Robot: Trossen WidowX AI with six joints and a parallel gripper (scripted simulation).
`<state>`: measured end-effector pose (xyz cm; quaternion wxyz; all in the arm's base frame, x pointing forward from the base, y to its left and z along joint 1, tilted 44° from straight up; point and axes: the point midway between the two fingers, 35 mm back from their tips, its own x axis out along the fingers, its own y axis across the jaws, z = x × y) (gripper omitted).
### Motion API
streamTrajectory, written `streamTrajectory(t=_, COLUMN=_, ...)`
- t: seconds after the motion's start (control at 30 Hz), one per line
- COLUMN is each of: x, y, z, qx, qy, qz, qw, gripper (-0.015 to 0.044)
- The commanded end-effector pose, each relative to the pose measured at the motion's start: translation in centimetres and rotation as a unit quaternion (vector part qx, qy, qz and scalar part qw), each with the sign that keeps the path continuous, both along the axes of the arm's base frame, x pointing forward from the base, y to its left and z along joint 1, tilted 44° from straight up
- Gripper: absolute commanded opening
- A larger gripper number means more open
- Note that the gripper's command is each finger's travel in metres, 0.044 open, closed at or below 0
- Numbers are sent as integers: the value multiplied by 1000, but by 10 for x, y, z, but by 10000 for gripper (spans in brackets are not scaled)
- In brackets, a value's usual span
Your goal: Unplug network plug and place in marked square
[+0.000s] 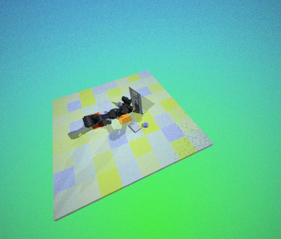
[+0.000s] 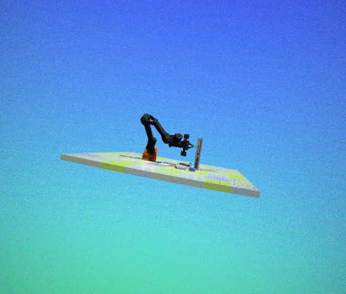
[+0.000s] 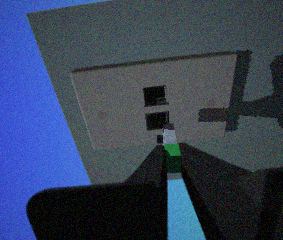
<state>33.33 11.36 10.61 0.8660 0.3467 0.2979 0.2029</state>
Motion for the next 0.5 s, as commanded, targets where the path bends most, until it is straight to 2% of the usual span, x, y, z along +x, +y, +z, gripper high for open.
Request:
streamTrajectory(t=0.0, x=-3, y=-1, z=1, qx=0, qy=-1, qz=3, qw=1000, gripper=0)
streamTrajectory(t=0.47, x=-8, y=-4, z=3, qx=0, qy=-1, qz=3, qw=1000, gripper=0)
